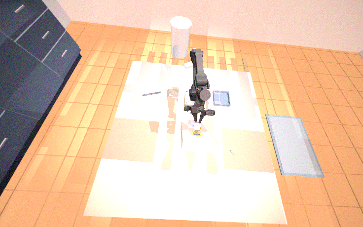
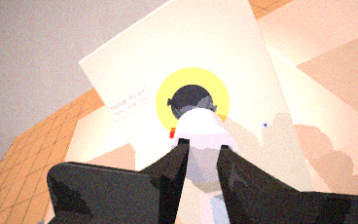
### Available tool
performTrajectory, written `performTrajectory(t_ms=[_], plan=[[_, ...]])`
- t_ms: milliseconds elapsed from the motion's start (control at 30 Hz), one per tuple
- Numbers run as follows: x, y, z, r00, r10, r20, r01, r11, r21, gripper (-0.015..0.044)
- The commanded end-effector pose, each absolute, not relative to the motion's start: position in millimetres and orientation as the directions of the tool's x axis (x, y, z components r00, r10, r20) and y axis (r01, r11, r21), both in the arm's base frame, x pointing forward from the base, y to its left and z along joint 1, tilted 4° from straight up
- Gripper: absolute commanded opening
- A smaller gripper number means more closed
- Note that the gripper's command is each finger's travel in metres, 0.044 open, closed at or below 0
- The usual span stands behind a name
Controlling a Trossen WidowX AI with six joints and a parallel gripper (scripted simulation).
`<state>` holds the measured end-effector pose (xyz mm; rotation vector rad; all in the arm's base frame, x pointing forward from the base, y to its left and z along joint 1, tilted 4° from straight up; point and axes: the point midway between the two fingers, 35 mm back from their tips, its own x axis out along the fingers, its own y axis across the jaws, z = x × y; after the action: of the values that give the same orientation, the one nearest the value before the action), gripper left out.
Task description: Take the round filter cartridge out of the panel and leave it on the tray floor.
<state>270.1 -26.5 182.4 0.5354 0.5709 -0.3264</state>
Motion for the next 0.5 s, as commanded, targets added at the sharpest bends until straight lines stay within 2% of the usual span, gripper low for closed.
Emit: performTrajectory(t_ms=[0,467], plan=[[264,-27,172,0.8,-0.149,-0.581,0.435,0.811,0.391,0.0],[243,-26,132,0.799,-0.149,-0.583,0.436,0.811,0.39,0.0]])
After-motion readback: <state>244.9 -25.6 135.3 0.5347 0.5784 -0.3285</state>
